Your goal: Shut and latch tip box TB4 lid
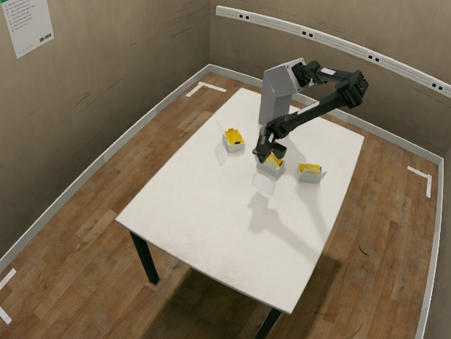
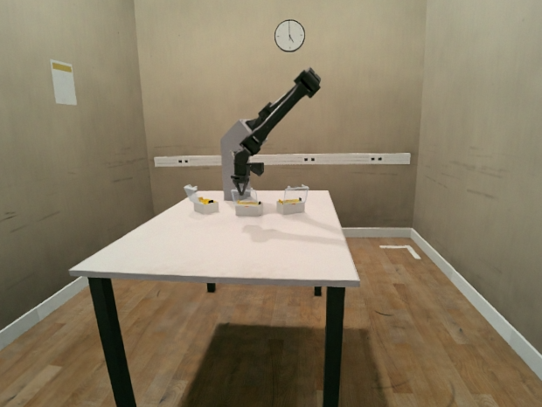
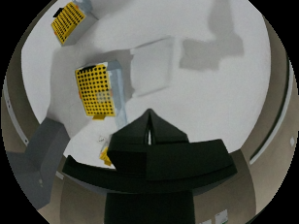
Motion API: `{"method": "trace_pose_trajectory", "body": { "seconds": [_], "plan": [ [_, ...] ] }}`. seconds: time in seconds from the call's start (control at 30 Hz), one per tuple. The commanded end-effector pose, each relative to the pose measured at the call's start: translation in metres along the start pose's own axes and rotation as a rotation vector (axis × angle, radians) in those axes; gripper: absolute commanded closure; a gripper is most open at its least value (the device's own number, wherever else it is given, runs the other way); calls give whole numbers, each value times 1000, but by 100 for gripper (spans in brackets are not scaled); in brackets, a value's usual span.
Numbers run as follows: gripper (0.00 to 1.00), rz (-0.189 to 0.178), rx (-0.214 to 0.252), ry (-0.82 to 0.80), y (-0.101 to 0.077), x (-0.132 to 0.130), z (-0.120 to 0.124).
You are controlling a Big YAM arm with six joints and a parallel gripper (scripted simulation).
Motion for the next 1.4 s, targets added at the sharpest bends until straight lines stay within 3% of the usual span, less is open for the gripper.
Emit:
{"method": "trace_pose_trajectory", "body": {
  "seconds": [0.0, 0.17, 0.2, 0.4, 0.73, 0.77, 1.3, 1.37],
  "plan": [
    [100, 1, -7, -13, -1, 9, -8],
    [100, -2, -4, -8, 0, 14, -5],
    [100, 2, 2, 10, -2, 13, 6],
    [100, 0, -6, -12, -3, 22, -4],
    [100, -1, -6, -10, -4, 33, -1],
    [100, -12, 6, 9, 0, 37, 10],
    [100, -2, -5, -8, -7, 53, 4],
    [100, -5, 4, 11, -6, 56, 14]
  ]
}}
Point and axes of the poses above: the point where the finger pads meet when closed, its own y axis out along the fingers, its own x axis across the jaws, z = x × y, the point moved 9 cm from there along -y, back along the fingers, and after that the axes turned 13 degrees about y, right-handed, at the moved point
